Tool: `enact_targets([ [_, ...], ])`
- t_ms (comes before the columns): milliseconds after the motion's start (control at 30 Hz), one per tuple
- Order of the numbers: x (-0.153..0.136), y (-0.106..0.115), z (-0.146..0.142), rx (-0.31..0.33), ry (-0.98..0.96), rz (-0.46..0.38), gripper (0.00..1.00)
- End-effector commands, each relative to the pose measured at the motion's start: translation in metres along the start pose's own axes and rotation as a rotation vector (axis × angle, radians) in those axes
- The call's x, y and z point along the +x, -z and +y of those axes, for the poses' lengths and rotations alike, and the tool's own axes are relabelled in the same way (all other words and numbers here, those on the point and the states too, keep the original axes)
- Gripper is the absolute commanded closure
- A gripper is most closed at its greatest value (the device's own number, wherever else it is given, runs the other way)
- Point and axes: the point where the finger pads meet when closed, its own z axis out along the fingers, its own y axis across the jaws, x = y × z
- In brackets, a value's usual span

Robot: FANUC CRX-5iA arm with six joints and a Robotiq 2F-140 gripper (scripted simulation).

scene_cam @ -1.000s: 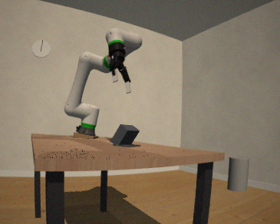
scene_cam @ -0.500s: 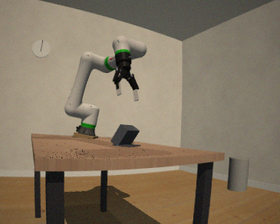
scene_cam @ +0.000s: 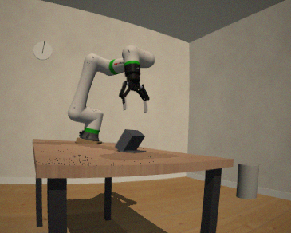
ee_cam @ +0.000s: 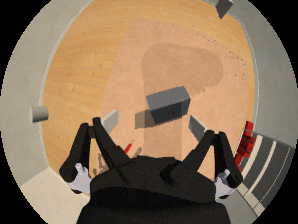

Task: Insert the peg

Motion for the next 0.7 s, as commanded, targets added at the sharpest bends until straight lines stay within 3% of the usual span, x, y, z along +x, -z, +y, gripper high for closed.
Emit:
enact_targets([
  [0, -0.021, -0.009, -0.018, -0.003, -0.079, -0.025, 0.0],
  [667, -0.111, -0.042, -0.072, -0.036, -0.391, -0.135, 0.0],
])
